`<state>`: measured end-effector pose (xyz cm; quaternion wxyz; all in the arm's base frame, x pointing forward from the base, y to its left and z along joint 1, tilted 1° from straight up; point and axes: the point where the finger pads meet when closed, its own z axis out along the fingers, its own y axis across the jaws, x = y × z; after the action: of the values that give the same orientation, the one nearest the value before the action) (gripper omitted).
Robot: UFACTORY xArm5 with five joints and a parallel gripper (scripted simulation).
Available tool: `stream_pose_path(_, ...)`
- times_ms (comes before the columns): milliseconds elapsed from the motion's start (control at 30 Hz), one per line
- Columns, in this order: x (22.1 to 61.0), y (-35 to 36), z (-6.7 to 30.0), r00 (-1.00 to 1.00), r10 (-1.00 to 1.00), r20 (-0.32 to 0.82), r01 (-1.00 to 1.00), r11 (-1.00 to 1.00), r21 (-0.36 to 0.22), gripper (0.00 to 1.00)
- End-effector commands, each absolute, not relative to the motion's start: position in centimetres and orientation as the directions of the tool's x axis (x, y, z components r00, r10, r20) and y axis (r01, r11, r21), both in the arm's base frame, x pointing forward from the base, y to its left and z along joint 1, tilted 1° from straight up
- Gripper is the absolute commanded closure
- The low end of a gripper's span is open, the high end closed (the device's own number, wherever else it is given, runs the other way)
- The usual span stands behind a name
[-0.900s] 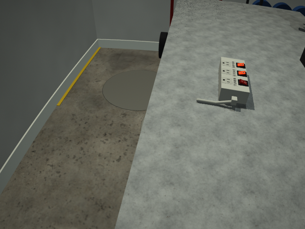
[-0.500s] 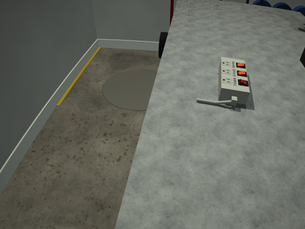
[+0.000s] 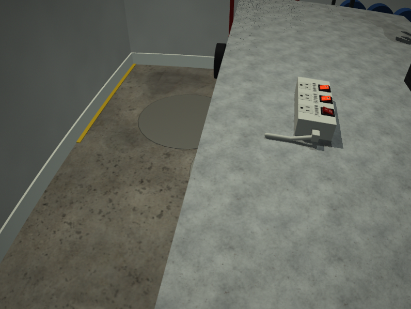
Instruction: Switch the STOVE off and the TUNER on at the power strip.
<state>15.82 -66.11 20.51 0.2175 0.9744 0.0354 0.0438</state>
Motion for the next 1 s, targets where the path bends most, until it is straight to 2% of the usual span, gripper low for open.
stream_pose_path(0, 19.9, -64.7, 20.0, 0.989, 0.115, 0.091, 0.063, -0.896, 0.440, 0.00)
stream_pose_path(33, 22.3, -63.5, 19.5, 0.986, 0.131, 0.104, 0.072, -0.893, 0.445, 0.00)
stream_pose_path(100, 22.3, -63.5, 19.5, 0.986, 0.131, 0.104, 0.072, -0.893, 0.445, 0.00)
stream_pose_path(133, 25.0, -62.0, 19.0, 0.981, 0.150, 0.119, 0.082, -0.890, 0.449, 0.00)
stream_pose_path(200, 25.0, -62.0, 19.0, 0.981, 0.150, 0.119, 0.082, -0.890, 0.449, 0.00)
stream_pose_path(233, 27.8, -60.3, 18.4, 0.975, 0.172, 0.137, 0.093, -0.887, 0.453, 0.00)
stream_pose_path(333, 28.0, -60.2, 18.3, 0.975, 0.172, 0.137, 0.093, -0.887, 0.453, 0.00)
stream_pose_path(367, 31.1, -58.0, 17.7, 0.968, 0.196, 0.158, 0.105, -0.883, 0.457, 0.00)
stream_pose_path(467, 31.2, -57.9, 17.6, 0.968, 0.196, 0.158, 0.105, -0.883, 0.457, 0.00)
stream_pose_path(500, 34.0, -55.5, 17.0, 0.958, 0.223, 0.181, 0.118, -0.880, 0.460, 0.00)
stream_pose_path(600, 34.4, -55.2, 16.9, 0.958, 0.223, 0.181, 0.118, -0.880, 0.460, 0.00)
stream_pose_path(633, 36.9, -52.7, 16.3, 0.946, 0.251, 0.206, 0.132, -0.877, 0.462, 0.00)
stream_pose_path(667, 37.6, -52.1, 16.2, 0.946, 0.251, 0.206, 0.132, -0.877, 0.462, 0.00)
stream_pose_path(767, 37.6, -52.0, 16.1, 0.946, 0.251, 0.206, 0.132, -0.877, 0.462, 0.00)
stream_pose_path(800, 40.3, -48.8, 15.5, 0.931, 0.280, 0.234, 0.147, -0.874, 0.463, 0.00)
stream_pose_path(900, 40.8, -48.4, 15.4, 0.931, 0.280, 0.234, 0.147, -0.874, 0.463, 0.00)
stream_pose_path(967, 43.2, -44.9, 14.7, 0.914, 0.310, 0.264, 0.163, -0.872, 0.462, 0.00)
